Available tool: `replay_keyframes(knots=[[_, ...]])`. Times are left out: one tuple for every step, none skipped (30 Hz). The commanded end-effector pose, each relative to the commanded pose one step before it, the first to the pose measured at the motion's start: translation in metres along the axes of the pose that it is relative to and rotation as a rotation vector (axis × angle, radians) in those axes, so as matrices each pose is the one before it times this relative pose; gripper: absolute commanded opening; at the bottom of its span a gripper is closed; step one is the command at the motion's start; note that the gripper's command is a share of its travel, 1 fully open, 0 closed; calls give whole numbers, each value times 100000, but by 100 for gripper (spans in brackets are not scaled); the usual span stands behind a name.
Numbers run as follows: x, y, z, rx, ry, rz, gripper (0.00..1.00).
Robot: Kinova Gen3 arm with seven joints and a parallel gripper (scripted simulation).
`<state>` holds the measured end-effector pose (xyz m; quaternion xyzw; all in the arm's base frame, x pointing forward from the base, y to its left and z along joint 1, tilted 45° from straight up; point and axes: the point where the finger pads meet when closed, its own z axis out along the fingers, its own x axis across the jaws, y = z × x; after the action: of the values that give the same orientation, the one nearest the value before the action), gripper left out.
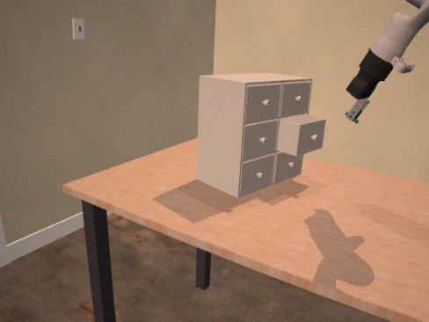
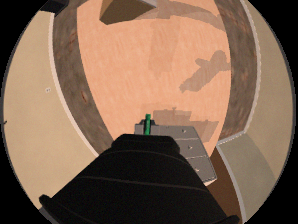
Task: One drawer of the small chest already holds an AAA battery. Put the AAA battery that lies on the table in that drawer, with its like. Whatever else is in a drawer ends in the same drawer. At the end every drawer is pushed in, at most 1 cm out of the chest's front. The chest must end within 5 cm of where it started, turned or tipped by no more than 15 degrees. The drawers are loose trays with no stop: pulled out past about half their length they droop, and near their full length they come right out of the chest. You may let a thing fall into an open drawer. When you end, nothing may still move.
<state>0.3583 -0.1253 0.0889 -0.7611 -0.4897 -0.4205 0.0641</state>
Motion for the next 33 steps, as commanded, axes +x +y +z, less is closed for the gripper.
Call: replay_keyframes(knots=[[-98, -150, -231, -1967, -59, 963, 24], [0, -14, -1, -1098, 2, -1, 24], [-4, -15, -5, -1094, -28, 3, 24], [-4, -15, -5, -1080, -29, 4, 24], [8, -14, 4, -1049, 47, -4, 24], [3, -13, 0, -1045, 18, -2, 24], [-2, -13, -3, -1040, -12, 0, 24], [-7, -13, -7, -1032, -41, 2, 24], [1, -14, -1, -1006, 8, 1, 24], [7, -14, 3, -987, 40, -1, 24], [2, -13, -1, -980, 11, 0, 24], [-3, -12, -4, -972, -16, 0, 24], [-7, -11, -8, -962, -44, 0, 24], [2, -13, -1, -935, 11, 1, 24], [7, -14, 2, -915, 42, 2, 24], [0, 0, 0, 0, 0, 0, 24], [0, 0, 0, 0, 0, 0, 24], [3, -12, -1, -906, 15, 0, 24], [-2, -10, -4, -896, -11, -1, 24], [-6, -9, -7, -885, -36, -2, 24], [-6, -10, -7, -867, -33, -2, 24], [10, -15, 3, -834, 53, 5, 24], [5, -12, 0, -823, 29, 3, 24], [1, -10, -2, -811, 6, 0, 24], [-3, -8, -5, -798, -17, -2, 24], [-7, -7, -7, -784, -38, -4, 24], [-6, -7, -7, -764, -35, -4, 24], [10, -14, 3, -730, 53, 7, 24], [6, -12, 1, -716, 32, 4, 24], [2, -10, -1, -702, 13, 1, 24], [-1, -8, -4, -686, -5, -1, 24], [-4, -6, -5, -670, -22, -3, 24], [0, 0, 0, 0, 0, 0, 24]])
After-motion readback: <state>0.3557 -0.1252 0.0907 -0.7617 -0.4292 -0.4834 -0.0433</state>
